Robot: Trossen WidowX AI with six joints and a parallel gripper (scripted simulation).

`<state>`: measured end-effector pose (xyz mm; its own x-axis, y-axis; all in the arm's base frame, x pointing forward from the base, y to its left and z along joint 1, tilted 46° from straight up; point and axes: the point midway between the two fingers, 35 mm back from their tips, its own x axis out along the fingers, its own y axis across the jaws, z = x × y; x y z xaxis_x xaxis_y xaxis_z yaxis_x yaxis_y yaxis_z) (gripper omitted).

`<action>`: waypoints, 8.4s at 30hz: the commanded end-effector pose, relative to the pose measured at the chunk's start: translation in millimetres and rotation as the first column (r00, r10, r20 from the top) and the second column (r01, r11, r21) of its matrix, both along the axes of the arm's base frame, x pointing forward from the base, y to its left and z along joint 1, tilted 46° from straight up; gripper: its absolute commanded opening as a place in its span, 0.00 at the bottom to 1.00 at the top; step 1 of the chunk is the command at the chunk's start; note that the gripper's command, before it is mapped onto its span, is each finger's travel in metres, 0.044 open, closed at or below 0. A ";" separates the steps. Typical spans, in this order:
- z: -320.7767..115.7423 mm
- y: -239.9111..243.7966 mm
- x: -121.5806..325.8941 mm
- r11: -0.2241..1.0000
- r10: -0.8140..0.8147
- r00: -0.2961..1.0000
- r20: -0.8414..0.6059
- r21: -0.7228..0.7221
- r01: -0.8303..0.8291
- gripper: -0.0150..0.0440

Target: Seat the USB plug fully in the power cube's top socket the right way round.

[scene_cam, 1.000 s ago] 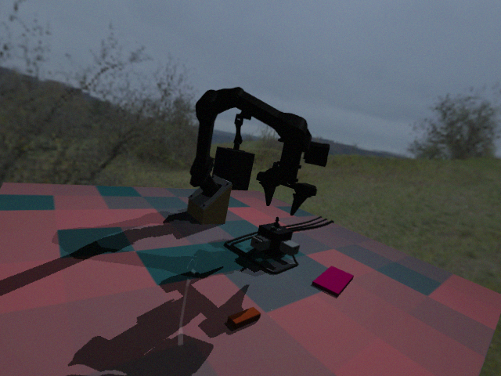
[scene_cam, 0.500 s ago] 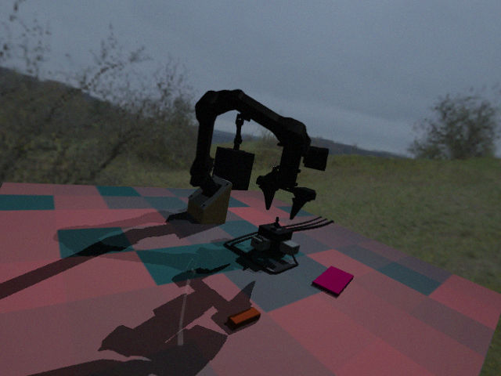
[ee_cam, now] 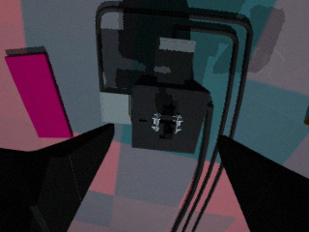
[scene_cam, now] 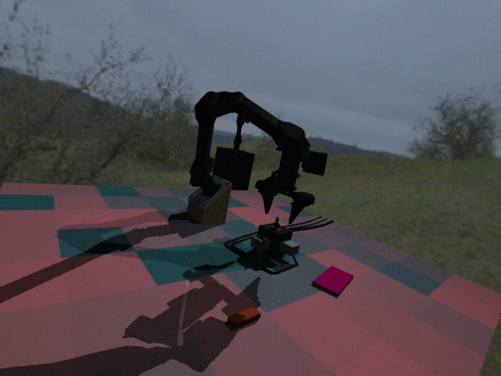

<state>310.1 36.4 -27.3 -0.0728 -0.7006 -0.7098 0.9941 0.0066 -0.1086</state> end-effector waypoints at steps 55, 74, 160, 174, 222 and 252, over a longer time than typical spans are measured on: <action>6.5 6.3 0.1 1.000 0.000 1.000 -0.002 -0.001 0.000 0.25; 15.4 15.4 1.1 1.000 0.000 1.000 -0.002 0.000 0.000 0.25; 18.6 18.5 0.5 0.353 0.744 -0.273 -0.610 0.705 -0.615 0.25; 18.6 18.5 0.5 0.187 0.646 -0.596 -0.477 0.856 -0.482 0.25; 18.5 18.5 0.5 -0.014 0.098 -0.989 0.110 0.994 0.109 0.25; 15.2 17.7 0.3 -0.036 0.102 -0.989 0.107 0.994 0.104 0.25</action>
